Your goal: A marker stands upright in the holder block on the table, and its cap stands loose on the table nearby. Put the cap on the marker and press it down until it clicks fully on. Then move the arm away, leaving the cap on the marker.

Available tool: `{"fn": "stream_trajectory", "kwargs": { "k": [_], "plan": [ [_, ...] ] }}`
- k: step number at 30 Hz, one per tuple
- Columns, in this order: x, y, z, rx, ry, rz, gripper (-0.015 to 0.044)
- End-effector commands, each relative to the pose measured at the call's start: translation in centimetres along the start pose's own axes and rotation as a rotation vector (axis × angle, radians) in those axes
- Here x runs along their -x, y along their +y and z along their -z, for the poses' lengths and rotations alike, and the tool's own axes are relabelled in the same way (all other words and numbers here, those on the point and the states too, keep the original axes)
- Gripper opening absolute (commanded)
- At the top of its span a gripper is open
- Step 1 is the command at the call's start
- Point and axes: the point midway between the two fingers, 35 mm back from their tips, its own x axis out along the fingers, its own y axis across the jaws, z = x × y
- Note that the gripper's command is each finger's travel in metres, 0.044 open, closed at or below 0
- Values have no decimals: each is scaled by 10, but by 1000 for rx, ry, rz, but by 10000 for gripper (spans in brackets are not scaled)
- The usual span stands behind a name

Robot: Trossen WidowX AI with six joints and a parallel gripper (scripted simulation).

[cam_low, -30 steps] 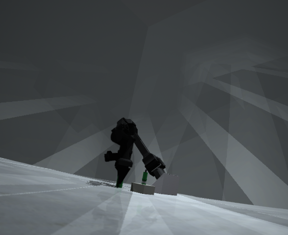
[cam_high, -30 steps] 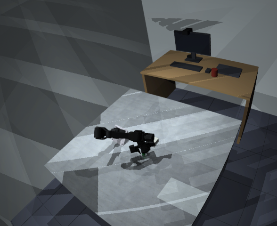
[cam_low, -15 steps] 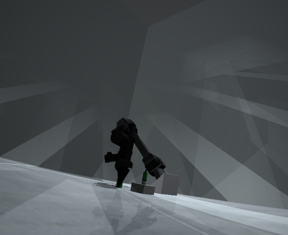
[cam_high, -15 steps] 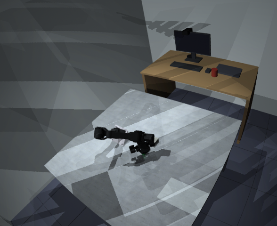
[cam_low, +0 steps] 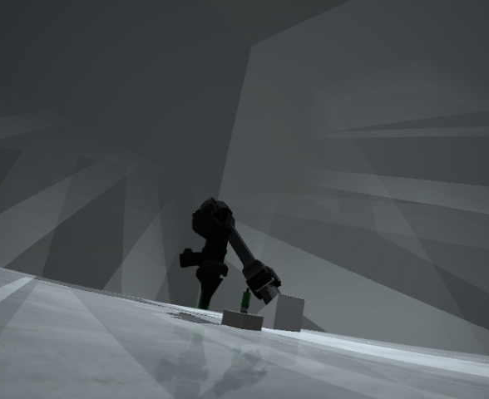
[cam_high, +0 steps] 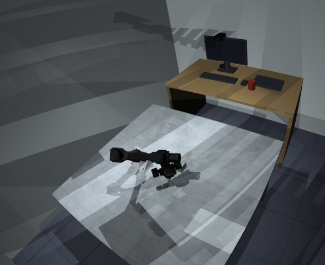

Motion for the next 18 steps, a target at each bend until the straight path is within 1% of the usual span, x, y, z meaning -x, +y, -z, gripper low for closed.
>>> {"fn": "stream_trajectory", "kwargs": {
  "k": [1,13,18],
  "plan": [
    [9,1,0,-5,3,-1,0],
    [36,-3,1,-10,11,18,0],
    [40,1,3,-10,12,17,0]
  ]
}}
